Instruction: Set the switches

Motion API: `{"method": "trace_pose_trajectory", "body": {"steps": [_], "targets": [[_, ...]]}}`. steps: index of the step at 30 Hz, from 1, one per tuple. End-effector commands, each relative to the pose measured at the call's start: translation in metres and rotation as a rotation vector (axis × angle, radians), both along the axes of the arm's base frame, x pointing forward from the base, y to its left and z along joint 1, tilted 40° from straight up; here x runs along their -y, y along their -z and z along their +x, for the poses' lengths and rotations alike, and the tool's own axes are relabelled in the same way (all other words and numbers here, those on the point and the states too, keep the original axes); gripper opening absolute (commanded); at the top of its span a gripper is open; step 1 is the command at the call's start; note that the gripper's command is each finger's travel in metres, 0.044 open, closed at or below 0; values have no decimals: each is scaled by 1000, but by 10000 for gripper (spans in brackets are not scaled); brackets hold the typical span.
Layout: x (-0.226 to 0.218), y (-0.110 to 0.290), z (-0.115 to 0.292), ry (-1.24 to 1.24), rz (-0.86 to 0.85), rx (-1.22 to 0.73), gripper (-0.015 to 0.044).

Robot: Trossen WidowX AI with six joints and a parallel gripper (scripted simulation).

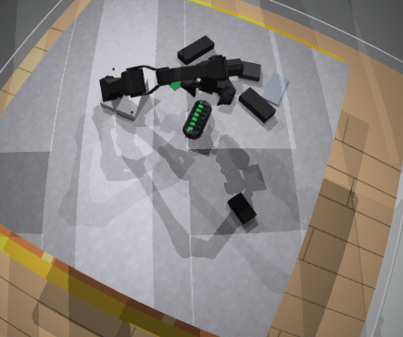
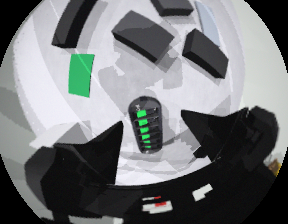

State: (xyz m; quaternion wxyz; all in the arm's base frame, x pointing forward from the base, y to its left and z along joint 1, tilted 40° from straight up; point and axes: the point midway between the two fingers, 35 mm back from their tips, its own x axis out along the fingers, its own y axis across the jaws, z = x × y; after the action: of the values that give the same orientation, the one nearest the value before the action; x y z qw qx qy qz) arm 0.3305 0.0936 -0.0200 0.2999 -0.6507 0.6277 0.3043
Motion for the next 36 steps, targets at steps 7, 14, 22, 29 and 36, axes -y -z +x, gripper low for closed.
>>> {"method": "trace_pose_trajectory", "body": {"steps": [7,14,22,29,36], "targets": [[38,-13,-29,6,0,-5,256],[61,-18,-50,4,-3,-9,72],[61,-18,-50,4,-3,-9,0],[61,-18,-50,4,-3,-9,0],[61,-18,-50,7,-1,-7,0]]}}
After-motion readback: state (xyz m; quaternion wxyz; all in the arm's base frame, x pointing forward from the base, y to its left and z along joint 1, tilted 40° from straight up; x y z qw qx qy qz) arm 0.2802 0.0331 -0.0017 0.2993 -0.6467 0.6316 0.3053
